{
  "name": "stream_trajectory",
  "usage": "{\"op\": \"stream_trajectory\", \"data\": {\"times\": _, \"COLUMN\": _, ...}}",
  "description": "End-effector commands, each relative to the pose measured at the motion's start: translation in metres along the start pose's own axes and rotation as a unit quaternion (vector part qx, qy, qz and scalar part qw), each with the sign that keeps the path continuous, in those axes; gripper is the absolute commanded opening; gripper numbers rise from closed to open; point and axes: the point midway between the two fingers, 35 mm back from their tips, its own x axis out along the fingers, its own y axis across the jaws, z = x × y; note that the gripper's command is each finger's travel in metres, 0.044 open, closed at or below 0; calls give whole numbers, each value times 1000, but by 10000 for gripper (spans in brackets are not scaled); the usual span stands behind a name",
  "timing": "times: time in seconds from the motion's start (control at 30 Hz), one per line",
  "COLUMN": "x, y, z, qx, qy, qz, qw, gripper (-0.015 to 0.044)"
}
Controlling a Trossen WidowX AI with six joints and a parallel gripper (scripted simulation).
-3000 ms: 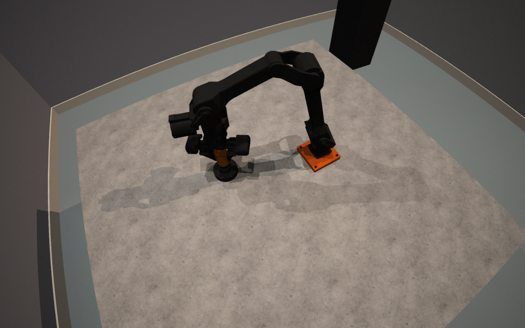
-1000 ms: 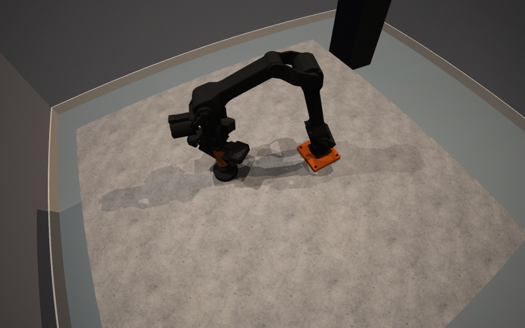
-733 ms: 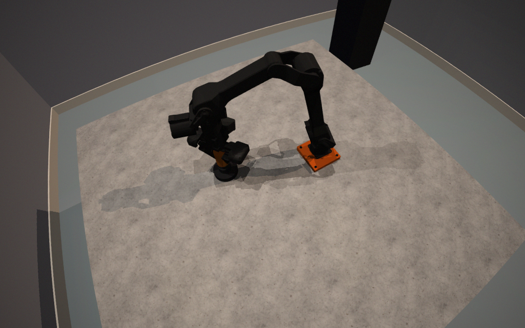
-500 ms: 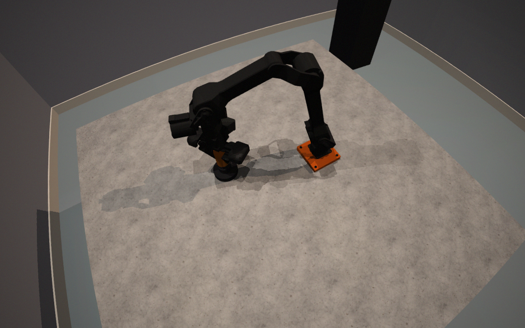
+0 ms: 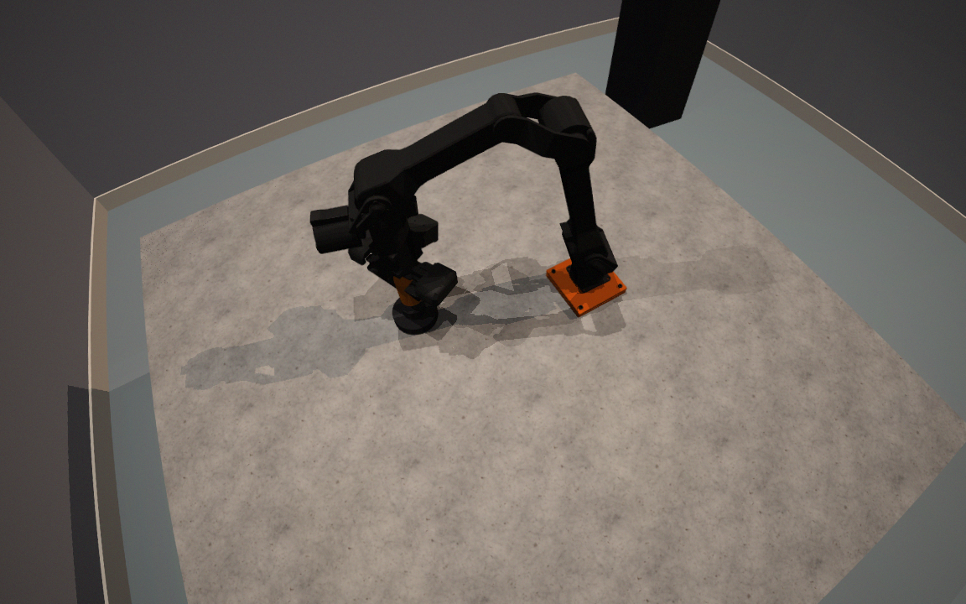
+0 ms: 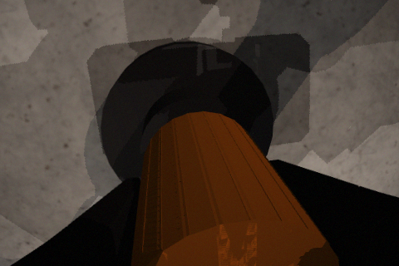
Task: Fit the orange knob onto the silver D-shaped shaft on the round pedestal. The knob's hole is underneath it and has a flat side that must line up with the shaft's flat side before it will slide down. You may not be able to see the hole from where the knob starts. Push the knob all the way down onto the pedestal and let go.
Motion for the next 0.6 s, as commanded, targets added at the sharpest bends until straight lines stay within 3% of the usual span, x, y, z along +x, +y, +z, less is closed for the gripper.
{"op": "stream_trajectory", "data": {"times": 0.0, "x": -3, "y": 2, "z": -2, "qx": 32, "qy": 3, "qz": 3, "qw": 999, "gripper": 0}}
{"op": "stream_trajectory", "data": {"times": 0.57, "x": 3, "y": 0, "z": -1, "qx": 32, "qy": 3, "qz": 3, "qw": 999, "gripper": 0}}
